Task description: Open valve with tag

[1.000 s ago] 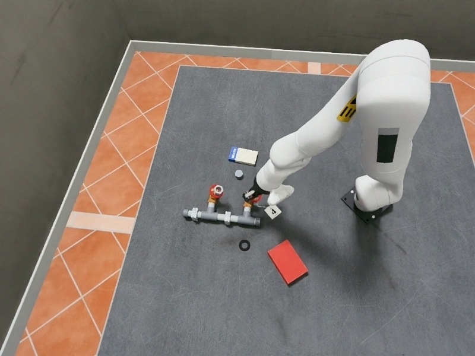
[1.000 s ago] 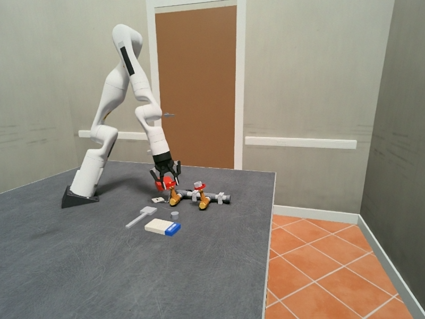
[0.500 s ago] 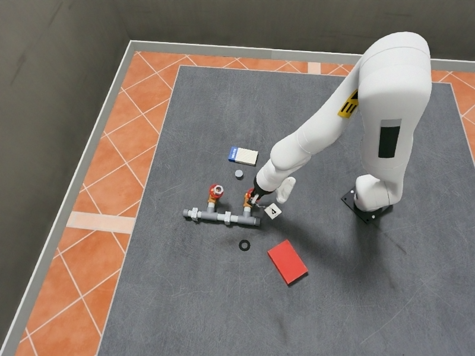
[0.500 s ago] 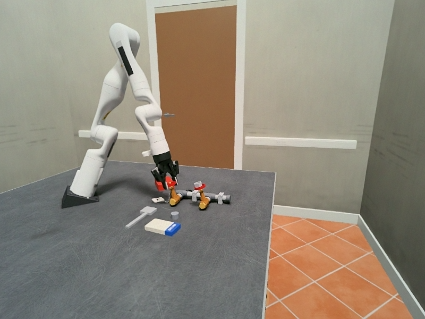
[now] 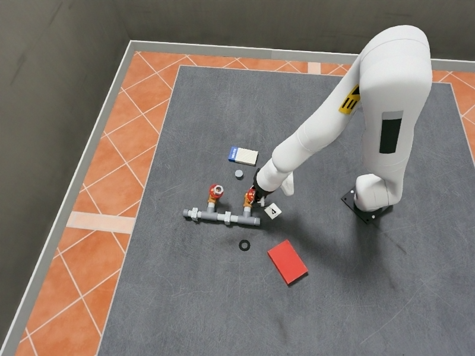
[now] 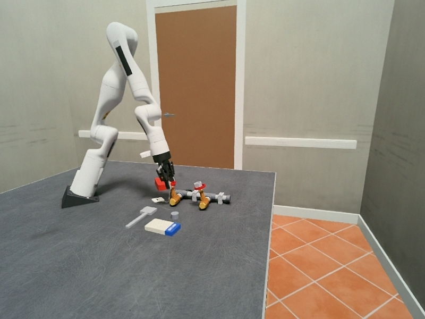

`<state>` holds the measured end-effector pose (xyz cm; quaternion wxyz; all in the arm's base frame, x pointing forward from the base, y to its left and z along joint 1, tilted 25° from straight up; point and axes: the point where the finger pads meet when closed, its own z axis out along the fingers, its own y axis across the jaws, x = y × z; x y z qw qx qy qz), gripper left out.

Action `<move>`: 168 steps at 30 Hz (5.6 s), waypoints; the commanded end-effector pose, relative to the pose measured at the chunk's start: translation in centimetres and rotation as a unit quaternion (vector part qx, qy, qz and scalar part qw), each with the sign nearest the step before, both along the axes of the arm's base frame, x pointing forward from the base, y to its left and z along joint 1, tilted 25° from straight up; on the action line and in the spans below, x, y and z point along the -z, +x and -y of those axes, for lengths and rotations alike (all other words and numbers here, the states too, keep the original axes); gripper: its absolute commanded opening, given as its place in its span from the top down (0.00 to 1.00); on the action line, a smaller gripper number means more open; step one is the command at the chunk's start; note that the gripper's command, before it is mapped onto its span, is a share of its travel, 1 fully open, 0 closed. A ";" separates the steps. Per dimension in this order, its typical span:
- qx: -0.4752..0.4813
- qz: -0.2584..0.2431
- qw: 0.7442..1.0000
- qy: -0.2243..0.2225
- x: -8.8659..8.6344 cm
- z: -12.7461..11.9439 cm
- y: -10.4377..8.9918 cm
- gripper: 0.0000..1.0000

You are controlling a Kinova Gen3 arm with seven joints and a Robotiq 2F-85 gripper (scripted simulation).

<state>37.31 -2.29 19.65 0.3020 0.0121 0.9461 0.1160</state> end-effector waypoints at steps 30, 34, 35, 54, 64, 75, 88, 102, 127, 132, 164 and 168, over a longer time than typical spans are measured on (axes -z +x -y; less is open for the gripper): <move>-0.372 0.102 0.882 -0.270 0.0 0.0 0.0 0.45; -0.410 0.112 0.855 -0.297 0.0 0.0 0.0 0.45; -0.418 0.114 0.848 -0.304 0.0 0.0 0.0 0.45; -0.495 0.135 0.779 -0.360 0.0 0.0 0.0 0.45; -0.499 0.136 0.775 -0.363 0.0 0.0 0.0 0.45; -0.499 0.136 0.775 -0.363 0.0 0.0 0.0 0.00; -0.499 0.136 0.775 -0.363 0.0 0.0 0.0 0.00; -0.490 0.133 0.785 -0.356 0.0 0.0 0.0 0.00; -0.351 0.096 0.896 -0.254 0.0 0.0 0.0 0.00; -0.292 0.080 0.929 -0.212 0.0 0.0 0.0 0.00; 0.109 -0.028 0.990 0.080 0.0 0.0 0.0 0.00; 0.168 -0.044 0.977 0.124 0.0 0.0 0.0 0.00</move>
